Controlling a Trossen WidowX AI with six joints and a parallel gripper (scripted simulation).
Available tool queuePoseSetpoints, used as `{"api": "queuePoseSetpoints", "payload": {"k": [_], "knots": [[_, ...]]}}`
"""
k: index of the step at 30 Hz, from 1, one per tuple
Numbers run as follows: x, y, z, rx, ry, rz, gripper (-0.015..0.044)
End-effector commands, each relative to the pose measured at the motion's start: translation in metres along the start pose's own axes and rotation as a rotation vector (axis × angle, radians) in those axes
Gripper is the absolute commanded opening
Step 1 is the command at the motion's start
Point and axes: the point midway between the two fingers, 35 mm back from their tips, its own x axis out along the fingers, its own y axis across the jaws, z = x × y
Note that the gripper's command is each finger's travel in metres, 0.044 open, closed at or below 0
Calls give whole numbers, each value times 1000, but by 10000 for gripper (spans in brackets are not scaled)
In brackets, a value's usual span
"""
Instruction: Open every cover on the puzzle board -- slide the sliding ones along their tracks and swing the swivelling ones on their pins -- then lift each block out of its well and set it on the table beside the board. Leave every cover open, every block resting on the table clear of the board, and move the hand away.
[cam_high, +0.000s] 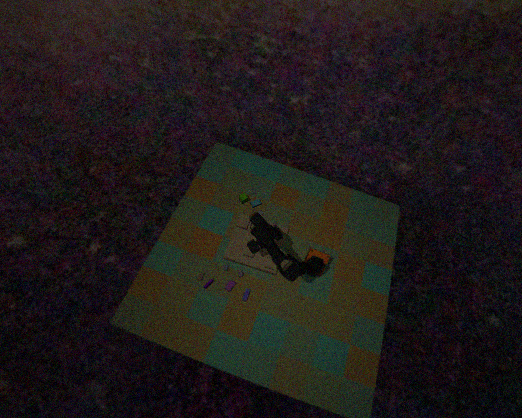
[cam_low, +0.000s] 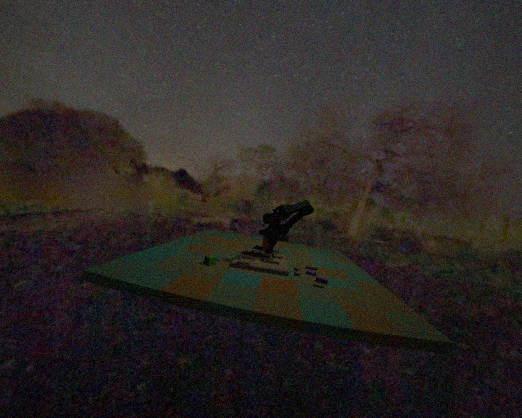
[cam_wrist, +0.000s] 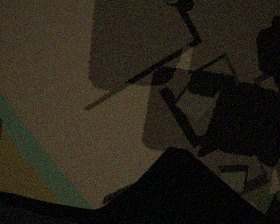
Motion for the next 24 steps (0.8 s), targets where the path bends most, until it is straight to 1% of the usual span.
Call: {"api": "queuePoseSetpoints", "payload": {"k": [1, 4, 24], "knots": [[-5, 43, -2, 740, 12, 21, 0], [-5, 47, -2, 863, 15, 21, 0], [-5, 47, -2, 864, 15, 21, 0]]}}
